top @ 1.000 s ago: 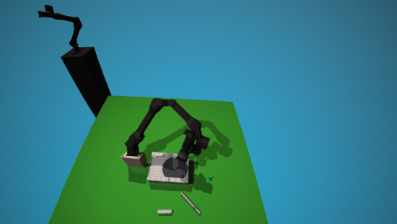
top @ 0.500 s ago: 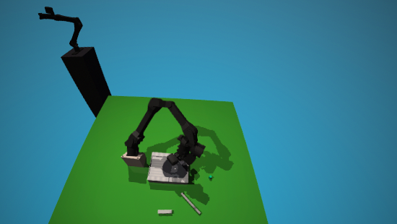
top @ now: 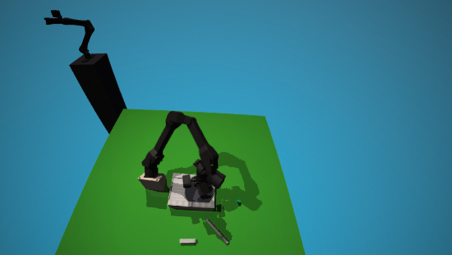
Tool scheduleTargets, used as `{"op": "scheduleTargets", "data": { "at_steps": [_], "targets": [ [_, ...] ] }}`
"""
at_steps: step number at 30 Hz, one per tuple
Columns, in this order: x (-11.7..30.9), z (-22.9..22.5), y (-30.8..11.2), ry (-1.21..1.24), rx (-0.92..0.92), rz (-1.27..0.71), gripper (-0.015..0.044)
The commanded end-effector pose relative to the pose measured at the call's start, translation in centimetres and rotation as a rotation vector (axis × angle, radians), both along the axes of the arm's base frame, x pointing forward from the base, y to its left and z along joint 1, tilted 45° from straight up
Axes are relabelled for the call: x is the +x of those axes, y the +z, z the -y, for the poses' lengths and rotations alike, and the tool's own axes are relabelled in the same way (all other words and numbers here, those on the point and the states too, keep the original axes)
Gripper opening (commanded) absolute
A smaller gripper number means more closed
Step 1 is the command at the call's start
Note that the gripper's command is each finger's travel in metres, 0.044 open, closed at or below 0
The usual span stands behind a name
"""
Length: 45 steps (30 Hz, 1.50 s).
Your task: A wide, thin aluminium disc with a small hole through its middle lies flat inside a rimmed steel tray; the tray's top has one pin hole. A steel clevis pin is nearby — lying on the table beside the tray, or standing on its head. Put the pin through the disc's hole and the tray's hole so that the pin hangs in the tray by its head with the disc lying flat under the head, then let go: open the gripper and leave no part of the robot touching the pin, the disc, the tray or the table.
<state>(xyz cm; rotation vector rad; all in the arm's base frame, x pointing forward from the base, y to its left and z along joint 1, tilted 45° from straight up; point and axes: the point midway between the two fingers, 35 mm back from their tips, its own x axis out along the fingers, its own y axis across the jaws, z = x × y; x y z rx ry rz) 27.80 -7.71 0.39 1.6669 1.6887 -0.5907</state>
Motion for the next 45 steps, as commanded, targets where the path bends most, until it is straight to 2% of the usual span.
{"op": "scheduleTargets", "data": {
  "at_steps": [1, 6, 18, 45],
  "targets": [
    [-0.9, 0.4, -0.6, -0.127, 0.030, -0.090, 0.0000],
    [-1.8, 0.8, -1.1, -0.247, 0.055, -0.174, 0.0000],
    [-1.8, 0.9, -1.1, -0.246, 0.011, -0.176, 0.0000],
    [-1.4, -0.9, -0.2, -0.271, -0.644, -0.203, 0.0000]
  ]
}}
